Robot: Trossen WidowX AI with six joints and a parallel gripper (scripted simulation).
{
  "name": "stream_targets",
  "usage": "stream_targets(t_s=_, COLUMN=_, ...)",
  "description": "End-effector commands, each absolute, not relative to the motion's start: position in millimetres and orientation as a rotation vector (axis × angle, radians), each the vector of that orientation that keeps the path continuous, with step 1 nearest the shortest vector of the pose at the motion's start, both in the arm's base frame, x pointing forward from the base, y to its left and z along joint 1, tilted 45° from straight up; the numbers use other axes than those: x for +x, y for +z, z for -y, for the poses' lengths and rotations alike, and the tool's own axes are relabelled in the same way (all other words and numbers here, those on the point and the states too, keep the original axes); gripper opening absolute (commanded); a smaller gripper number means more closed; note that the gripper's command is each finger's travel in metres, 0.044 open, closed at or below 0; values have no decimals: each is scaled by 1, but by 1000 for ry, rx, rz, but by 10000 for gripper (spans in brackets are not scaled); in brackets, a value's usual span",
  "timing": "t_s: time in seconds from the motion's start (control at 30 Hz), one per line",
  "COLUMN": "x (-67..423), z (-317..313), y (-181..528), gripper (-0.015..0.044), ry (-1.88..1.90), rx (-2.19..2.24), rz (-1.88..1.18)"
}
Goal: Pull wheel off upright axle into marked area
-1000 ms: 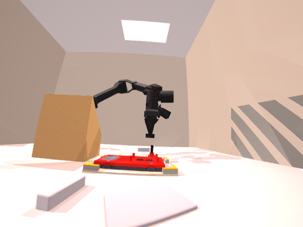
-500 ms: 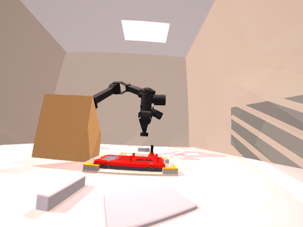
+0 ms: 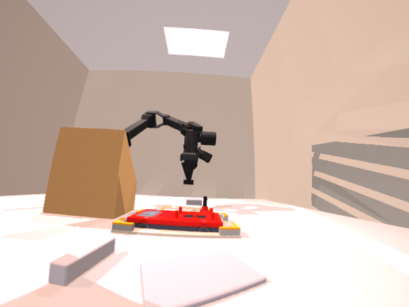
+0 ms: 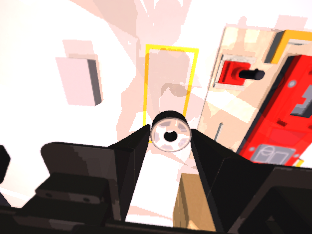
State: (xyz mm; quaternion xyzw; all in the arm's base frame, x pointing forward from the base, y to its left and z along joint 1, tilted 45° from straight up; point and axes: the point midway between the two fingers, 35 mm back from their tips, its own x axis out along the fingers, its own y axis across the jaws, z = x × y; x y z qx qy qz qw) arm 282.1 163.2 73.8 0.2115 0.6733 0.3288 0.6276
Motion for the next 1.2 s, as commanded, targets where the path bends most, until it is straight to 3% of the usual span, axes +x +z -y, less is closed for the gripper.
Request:
stream_targets(t_s=0.0, x=277, z=-172, y=68, gripper=0, ry=756, rx=488, rz=-1547)
stream_targets(t_s=0.93, x=265, z=-235, y=5, gripper=0, ry=759, rx=491, rz=-1548)
stream_targets(t_s=1.17, x=267, z=-235, y=10, gripper=184, ry=770, rx=490, rz=-1535)
